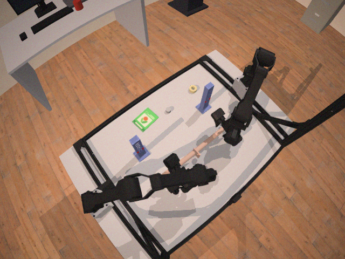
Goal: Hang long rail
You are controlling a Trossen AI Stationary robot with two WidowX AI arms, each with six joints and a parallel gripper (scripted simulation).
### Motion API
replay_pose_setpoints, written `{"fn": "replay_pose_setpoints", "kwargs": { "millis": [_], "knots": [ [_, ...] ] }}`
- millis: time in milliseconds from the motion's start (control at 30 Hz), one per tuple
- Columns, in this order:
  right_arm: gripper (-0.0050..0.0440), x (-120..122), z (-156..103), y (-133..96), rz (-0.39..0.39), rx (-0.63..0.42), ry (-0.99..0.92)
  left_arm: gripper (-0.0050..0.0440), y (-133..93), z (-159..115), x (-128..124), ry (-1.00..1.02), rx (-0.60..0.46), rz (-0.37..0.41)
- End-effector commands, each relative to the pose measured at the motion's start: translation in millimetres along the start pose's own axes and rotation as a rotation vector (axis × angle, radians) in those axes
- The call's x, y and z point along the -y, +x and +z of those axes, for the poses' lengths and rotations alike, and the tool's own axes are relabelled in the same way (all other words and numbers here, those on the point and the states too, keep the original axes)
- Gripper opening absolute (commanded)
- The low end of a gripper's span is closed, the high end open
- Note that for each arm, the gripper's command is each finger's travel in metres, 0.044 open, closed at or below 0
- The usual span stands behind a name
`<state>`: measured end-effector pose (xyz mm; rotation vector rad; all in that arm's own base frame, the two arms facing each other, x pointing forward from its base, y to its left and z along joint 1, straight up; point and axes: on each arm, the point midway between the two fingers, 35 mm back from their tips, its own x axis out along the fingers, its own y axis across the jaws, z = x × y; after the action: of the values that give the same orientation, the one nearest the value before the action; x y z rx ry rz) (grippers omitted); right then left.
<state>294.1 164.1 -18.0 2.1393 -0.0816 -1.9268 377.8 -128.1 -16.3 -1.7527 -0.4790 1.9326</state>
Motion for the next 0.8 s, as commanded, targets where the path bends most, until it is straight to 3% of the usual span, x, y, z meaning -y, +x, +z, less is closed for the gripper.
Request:
{"fn": "replay_pose_setpoints", "kwargs": {
  "millis": [0, 33, 633, 767],
  "knots": [
    [0.0176, 5, -2, 4, 0.065, 0.007, 0.005, 0.0000, -1, -1, 1, -0.004, -0.005, -0.007],
    [0.0160, 6, -3, 5, 0.083, 0.009, 0.005, 0.0000, -1, -1, 1, -0.004, -0.005, -0.007],
    [0.0160, 25, -5, 20, 0.366, -0.015, -0.003, 0.0000, -1, -1, 1, -0.004, -0.005, -0.007],
    [0.0160, 26, -5, 20, 0.378, -0.018, -0.004, 0.0000, -1, -1, 1, -0.004, -0.005, -0.007]
  ]
}}
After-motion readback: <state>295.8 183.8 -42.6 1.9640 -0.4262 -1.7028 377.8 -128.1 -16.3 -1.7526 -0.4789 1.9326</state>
